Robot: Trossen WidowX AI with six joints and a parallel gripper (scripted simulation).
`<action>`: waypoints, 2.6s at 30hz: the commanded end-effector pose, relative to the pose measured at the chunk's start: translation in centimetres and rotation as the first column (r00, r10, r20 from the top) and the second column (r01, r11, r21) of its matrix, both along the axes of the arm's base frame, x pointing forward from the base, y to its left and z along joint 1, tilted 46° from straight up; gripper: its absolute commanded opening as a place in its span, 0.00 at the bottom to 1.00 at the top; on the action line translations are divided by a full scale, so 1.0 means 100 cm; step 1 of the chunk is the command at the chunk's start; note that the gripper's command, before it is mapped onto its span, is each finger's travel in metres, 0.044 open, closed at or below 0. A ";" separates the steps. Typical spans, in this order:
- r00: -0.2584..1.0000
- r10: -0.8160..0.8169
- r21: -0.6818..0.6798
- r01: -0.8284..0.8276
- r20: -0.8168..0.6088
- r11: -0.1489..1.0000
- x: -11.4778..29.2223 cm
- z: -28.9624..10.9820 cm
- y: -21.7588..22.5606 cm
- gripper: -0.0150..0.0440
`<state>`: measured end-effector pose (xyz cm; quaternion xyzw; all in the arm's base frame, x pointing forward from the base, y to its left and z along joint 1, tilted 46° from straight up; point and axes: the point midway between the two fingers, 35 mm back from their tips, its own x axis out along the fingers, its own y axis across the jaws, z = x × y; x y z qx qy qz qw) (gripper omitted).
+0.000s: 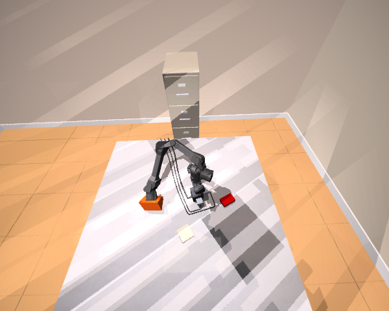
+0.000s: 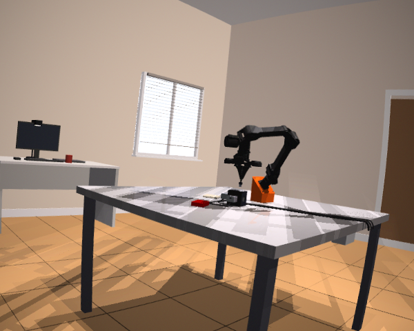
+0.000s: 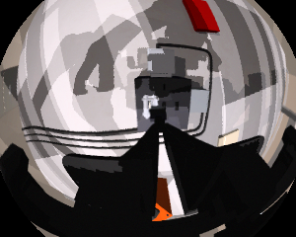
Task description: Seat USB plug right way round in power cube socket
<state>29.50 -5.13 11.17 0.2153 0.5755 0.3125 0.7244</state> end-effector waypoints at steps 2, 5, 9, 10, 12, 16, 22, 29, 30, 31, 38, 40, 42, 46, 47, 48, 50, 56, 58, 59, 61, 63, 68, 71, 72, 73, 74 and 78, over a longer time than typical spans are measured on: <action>0.992 -0.089 0.013 0.091 -0.089 0.996 0.000 0.000 0.000 0.25; 0.979 -0.142 0.018 0.146 -0.145 0.989 0.000 0.000 0.000 0.25; 0.953 -0.210 0.019 0.220 -0.218 0.975 0.000 0.000 0.000 0.25; 0.945 -0.227 0.018 0.238 -0.237 0.971 0.000 0.000 0.000 0.25; 0.926 -0.259 0.016 0.274 -0.273 0.962 0.000 0.000 0.000 0.25; 0.883 -0.321 0.008 0.345 -0.343 0.939 0.000 0.000 0.000 0.25; 0.799 -0.405 -0.015 0.445 -0.444 0.895 0.000 0.000 0.000 0.25; 0.678 -0.487 -0.056 0.552 -0.551 0.832 0.000 0.000 0.000 0.25; 0.659 -0.497 -0.063 0.566 -0.565 0.822 0.000 0.000 0.000 0.25; 0.639 -0.507 -0.071 0.580 -0.579 0.812 0.000 0.000 0.000 0.25; 0.490 -0.563 -0.130 0.666 -0.665 0.734 0.000 0.000 0.000 0.25; 0.445 -0.575 -0.150 0.687 -0.687 0.711 0.000 0.000 0.000 0.25; 0.398 -0.585 -0.170 0.707 -0.707 0.686 0.000 0.000 0.000 0.25; 0.301 -0.600 -0.213 0.742 -0.741 0.636 0.000 0.000 0.000 0.25; 0.277 -0.602 -0.225 0.749 -0.749 0.623 0.000 0.000 0.000 0.25; 0.252 -0.604 -0.236 0.756 -0.756 0.610 0.000 0.000 0.000 0.25; 0.202 -0.607 -0.260 0.769 -0.769 0.584 0.000 0.000 0.000 0.25; 0.049 -0.603 -0.333 0.796 -0.796 0.505 0.000 0.000 0.000 0.25; 0.015 -0.600 -0.350 0.800 -0.800 0.487 0.000 0.000 0.000 0.25; 0.010 -0.599 -0.353 0.801 -0.800 0.485 0.000 0.000 0.000 0.25; 0.010 -0.599 -0.353 0.801 -0.800 0.485 0.000 0.000 0.000 0.25; 0.010 -0.599 -0.353 0.801 -0.800 0.485 0.000 0.000 0.000 0.25; 0.010 -0.599 -0.353 0.801 -0.800 0.485 0.000 0.000 0.000 0.25; 0.014 -0.599 -0.351 0.800 -0.800 0.486 0.000 0.000 0.000 0.25; 0.016 -0.599 -0.349 0.800 -0.801 0.488 0.000 0.000 0.000 0.25; 0.017 -0.598 -0.348 0.800 -0.801 0.489 0.000 0.000 0.000 0.25; 0.017 -0.598 -0.348 0.800 -0.802 0.489 0.000 0.000 0.000 0.25; 0.016 -0.595 -0.347 0.799 -0.803 0.490 0.000 0.000 0.001 0.25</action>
